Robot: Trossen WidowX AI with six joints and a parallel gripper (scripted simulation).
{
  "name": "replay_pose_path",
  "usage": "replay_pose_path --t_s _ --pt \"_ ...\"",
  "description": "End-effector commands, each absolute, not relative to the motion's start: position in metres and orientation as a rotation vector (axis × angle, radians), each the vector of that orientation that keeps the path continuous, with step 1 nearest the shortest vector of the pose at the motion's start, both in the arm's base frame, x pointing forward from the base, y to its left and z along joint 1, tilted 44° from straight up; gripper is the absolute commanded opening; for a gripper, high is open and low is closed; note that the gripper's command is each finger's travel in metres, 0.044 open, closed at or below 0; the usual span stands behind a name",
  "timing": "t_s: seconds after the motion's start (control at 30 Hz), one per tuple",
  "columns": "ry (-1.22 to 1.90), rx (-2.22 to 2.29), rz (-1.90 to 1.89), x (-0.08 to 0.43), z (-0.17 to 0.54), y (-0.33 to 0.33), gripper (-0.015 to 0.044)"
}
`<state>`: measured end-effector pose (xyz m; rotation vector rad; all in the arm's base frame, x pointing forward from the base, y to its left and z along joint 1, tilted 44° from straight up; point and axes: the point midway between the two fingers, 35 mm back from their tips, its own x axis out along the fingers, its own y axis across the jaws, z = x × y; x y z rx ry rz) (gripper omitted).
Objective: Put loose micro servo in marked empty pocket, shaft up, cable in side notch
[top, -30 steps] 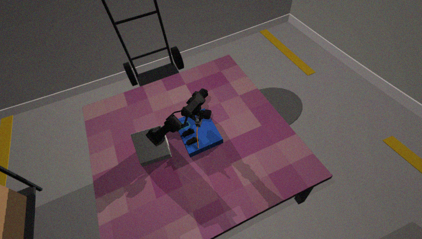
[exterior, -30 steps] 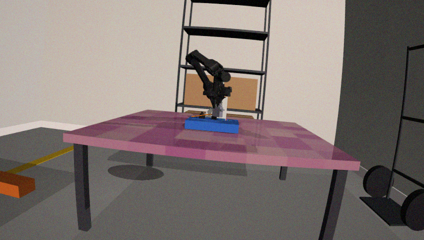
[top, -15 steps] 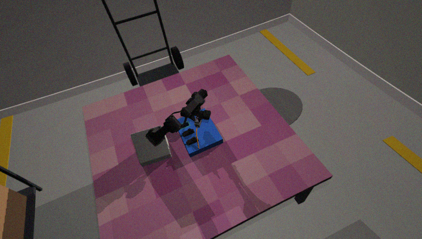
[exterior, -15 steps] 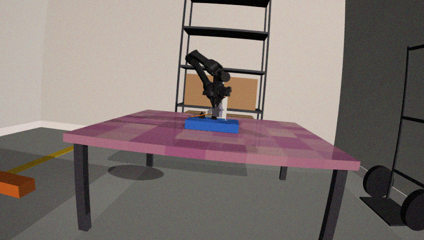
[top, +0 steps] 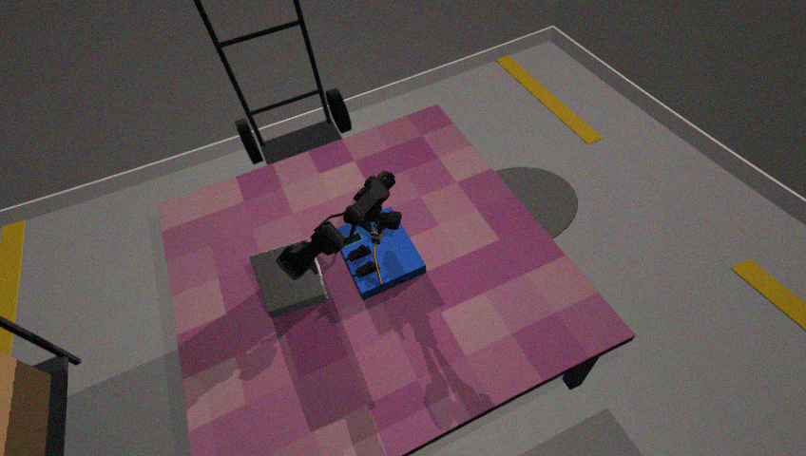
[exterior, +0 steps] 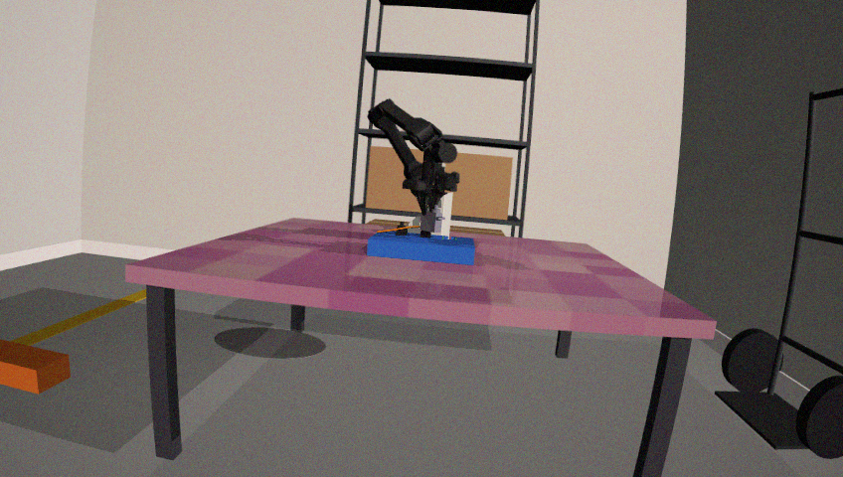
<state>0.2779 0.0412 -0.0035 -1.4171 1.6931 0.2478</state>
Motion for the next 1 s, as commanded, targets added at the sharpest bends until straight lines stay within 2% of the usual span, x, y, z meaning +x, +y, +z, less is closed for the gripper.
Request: replay_pose_path --t_s 0.0,0.97 --pt "1.682 -1.409 0.245 0.2767 -0.001 0.0425 0.0" --pt "1.683 -1.409 0.246 0.2678 0.0026 0.0378 0.0"
